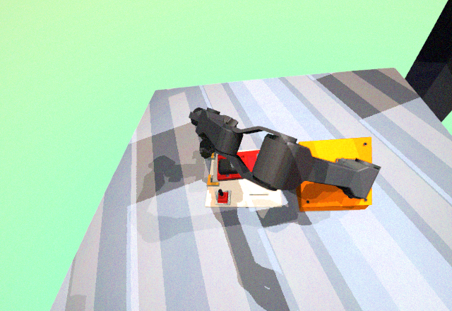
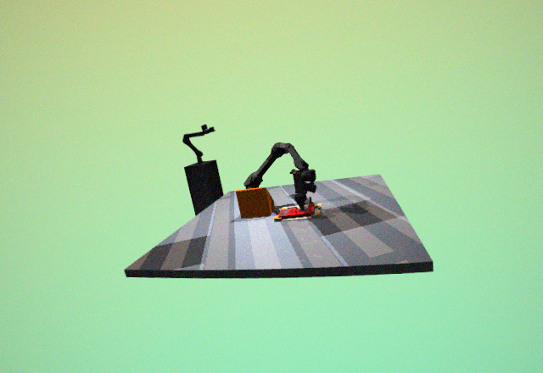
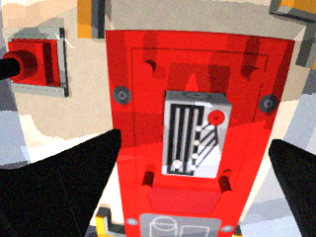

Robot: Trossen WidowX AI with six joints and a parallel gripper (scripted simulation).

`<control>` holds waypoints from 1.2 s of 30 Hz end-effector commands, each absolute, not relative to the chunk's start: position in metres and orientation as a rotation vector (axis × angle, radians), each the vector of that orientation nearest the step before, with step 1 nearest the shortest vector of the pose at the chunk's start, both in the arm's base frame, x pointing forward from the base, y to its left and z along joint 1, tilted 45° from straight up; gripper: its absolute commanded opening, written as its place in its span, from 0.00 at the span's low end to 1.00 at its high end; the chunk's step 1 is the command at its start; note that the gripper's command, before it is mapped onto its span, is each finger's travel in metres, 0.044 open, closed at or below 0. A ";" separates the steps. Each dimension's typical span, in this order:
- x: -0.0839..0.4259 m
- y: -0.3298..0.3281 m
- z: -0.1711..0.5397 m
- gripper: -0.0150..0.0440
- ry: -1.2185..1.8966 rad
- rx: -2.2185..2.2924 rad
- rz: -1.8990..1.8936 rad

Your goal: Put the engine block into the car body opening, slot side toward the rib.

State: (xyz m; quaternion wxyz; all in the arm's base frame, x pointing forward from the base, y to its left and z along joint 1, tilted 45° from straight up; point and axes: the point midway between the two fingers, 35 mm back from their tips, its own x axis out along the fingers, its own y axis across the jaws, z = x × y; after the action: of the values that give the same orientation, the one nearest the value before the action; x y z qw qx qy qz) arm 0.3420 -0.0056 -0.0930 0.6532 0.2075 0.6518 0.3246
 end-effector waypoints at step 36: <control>0.341 -0.015 -0.082 0.25 1.478 0.475 0.735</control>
State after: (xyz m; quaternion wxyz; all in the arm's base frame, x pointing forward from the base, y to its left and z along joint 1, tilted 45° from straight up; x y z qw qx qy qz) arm 0.3415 -0.0144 -0.0827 0.6533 0.2113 0.6511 0.3235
